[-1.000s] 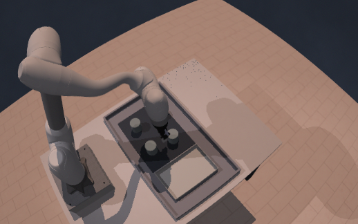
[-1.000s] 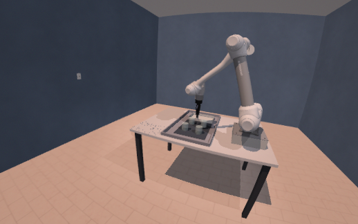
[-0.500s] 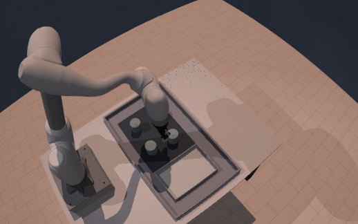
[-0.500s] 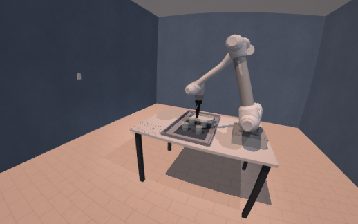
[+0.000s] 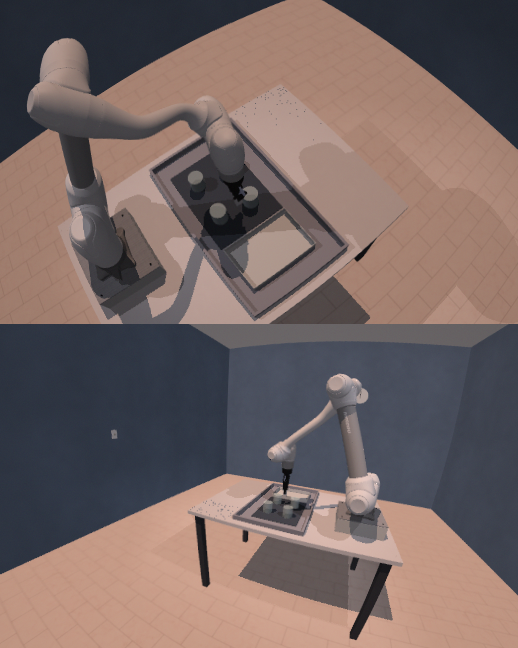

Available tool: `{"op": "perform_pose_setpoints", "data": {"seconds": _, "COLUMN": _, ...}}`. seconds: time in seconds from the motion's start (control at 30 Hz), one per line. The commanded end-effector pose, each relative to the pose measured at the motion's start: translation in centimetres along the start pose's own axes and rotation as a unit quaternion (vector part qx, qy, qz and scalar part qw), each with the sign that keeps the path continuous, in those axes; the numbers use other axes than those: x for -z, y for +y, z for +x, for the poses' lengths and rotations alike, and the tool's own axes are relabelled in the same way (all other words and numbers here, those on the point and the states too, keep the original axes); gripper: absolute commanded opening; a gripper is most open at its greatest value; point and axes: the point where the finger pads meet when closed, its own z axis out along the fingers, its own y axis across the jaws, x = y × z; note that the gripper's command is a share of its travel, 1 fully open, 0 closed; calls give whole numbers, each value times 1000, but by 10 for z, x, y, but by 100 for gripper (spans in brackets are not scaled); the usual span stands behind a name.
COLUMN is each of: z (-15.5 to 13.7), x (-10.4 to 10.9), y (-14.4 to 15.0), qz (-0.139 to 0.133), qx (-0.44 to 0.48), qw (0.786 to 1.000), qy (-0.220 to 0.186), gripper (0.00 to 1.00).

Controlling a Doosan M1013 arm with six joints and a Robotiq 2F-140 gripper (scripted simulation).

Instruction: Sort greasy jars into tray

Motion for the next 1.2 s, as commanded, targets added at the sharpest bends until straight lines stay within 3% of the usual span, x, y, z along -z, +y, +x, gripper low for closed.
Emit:
{"op": "perform_pose_setpoints", "data": {"seconds": 0.0, "z": 0, "x": 0, "y": 0, "qz": 0, "qx": 0, "qw": 1000, "qy": 0, "gripper": 0}}
{"op": "perform_pose_setpoints", "data": {"seconds": 1.17, "z": -4, "x": 0, "y": 0, "qz": 0, "qx": 0, "qw": 1000, "qy": 0, "gripper": 0}}
